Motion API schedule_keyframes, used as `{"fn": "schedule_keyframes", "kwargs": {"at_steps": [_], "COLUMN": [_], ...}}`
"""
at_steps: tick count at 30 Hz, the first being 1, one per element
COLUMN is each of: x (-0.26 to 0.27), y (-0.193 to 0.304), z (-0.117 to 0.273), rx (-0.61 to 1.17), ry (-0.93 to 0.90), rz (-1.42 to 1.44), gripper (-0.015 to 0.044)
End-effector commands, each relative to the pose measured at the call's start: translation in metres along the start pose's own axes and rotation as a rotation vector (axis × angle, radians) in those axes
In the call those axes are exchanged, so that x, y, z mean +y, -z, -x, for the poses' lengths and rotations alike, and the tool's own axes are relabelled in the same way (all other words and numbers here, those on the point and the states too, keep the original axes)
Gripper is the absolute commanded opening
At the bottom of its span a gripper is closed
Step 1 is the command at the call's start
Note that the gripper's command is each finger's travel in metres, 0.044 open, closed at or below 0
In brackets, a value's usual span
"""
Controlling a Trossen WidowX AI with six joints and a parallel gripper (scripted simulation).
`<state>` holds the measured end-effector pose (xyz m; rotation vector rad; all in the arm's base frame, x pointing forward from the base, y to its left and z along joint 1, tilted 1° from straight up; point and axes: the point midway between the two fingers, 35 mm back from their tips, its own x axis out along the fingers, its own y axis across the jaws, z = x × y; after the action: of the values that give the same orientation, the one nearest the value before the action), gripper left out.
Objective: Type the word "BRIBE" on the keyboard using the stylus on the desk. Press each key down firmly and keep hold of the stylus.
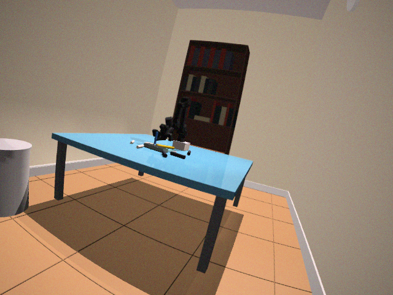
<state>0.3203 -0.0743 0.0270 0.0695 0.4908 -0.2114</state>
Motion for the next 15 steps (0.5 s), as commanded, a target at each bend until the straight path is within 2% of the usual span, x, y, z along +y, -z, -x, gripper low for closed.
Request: {"fn": "schedule_keyframes", "kwargs": {"at_steps": [1, 15], "x": [-0.001, -0.001], "y": [0.000, -0.015], "z": [0.001, 0.008], "rx": [0.004, 0.003], "ry": [0.004, 0.004], "rz": [-0.007, -0.007], "gripper": [0.0081, 0.0081]}}
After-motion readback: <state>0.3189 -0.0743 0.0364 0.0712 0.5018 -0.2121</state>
